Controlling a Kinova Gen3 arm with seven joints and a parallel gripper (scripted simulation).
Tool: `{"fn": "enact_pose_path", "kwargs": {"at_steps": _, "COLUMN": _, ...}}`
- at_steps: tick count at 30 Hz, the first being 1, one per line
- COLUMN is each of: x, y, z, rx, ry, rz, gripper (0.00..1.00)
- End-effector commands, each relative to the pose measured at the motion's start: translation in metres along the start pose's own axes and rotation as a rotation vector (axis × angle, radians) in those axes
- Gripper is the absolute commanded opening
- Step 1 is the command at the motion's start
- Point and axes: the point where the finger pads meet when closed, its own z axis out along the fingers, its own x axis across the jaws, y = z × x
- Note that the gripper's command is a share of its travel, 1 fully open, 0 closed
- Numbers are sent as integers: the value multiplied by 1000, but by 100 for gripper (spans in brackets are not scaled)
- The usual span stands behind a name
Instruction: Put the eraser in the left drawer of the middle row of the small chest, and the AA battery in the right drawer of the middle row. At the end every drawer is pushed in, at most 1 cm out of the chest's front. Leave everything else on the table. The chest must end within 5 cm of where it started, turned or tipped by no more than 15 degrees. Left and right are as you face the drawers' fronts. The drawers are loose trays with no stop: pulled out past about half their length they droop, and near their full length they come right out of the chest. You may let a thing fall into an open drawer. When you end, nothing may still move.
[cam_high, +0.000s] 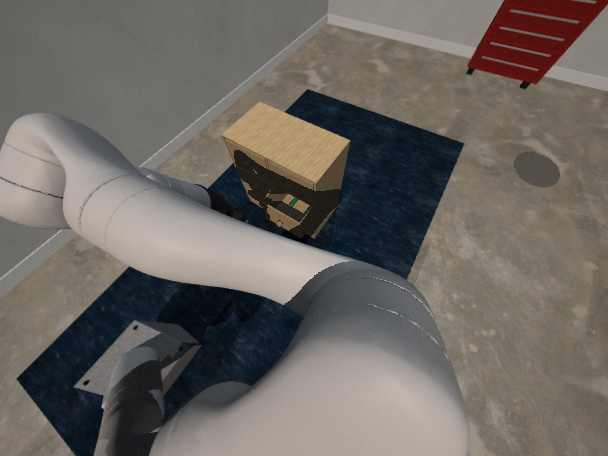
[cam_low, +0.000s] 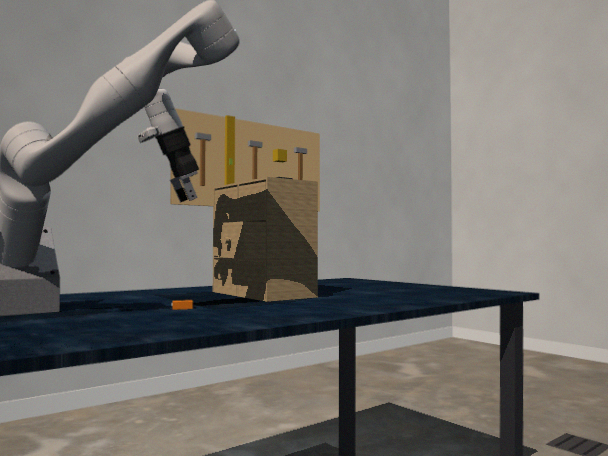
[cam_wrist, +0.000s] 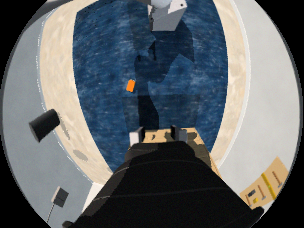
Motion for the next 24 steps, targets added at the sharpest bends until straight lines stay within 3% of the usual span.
{"fn": "enact_pose_path", "kwargs": {"at_steps": 1, "x": 1, "y": 4, "z": -1, "rx": 34, "ry": 2, "rz": 16, "gripper": 100}}
{"fn": "enact_pose_path", "kwargs": {"at_steps": 24, "x": 0, "y": 9, "z": -12, "rx": 288, "ry": 5, "rz": 16, "gripper": 100}}
